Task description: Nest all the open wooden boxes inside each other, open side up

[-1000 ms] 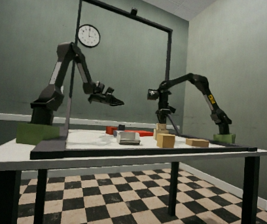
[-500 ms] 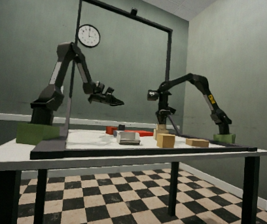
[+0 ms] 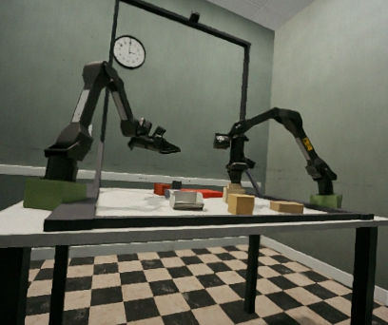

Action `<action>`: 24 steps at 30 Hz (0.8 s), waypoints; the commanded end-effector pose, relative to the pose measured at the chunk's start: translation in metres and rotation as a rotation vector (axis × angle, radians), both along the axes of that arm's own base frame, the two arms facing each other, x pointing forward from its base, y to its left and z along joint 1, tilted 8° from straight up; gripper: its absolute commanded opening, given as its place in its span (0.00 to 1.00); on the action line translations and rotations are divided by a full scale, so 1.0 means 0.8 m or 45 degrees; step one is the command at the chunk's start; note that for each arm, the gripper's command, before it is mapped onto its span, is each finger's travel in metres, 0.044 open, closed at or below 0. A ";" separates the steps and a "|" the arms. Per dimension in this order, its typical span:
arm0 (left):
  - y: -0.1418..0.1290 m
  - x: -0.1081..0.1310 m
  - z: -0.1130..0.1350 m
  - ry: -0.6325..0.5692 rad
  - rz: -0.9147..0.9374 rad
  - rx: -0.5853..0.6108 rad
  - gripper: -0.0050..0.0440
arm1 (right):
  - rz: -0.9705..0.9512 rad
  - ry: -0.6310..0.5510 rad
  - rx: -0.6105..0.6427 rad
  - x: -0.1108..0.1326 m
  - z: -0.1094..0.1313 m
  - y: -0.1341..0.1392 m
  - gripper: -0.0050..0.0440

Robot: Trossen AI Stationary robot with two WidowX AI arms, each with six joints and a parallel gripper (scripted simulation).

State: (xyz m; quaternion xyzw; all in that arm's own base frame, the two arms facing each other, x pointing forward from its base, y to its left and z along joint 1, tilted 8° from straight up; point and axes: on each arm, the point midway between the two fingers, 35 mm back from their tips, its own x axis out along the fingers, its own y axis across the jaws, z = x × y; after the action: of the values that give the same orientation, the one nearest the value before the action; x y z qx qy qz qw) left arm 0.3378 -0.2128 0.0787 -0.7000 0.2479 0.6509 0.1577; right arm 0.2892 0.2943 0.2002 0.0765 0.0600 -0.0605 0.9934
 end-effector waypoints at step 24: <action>-0.007 0.001 -0.036 -0.007 0.002 0.000 0.53 | 0.000 -0.010 0.015 -0.002 0.007 -0.001 0.92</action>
State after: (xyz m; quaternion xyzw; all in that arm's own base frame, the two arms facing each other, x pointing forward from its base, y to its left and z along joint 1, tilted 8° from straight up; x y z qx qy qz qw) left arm 0.3385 -0.2166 0.0518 -0.6994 0.2479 0.6515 0.1579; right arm 0.2892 0.2943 0.2002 0.0765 0.0600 -0.0605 0.9934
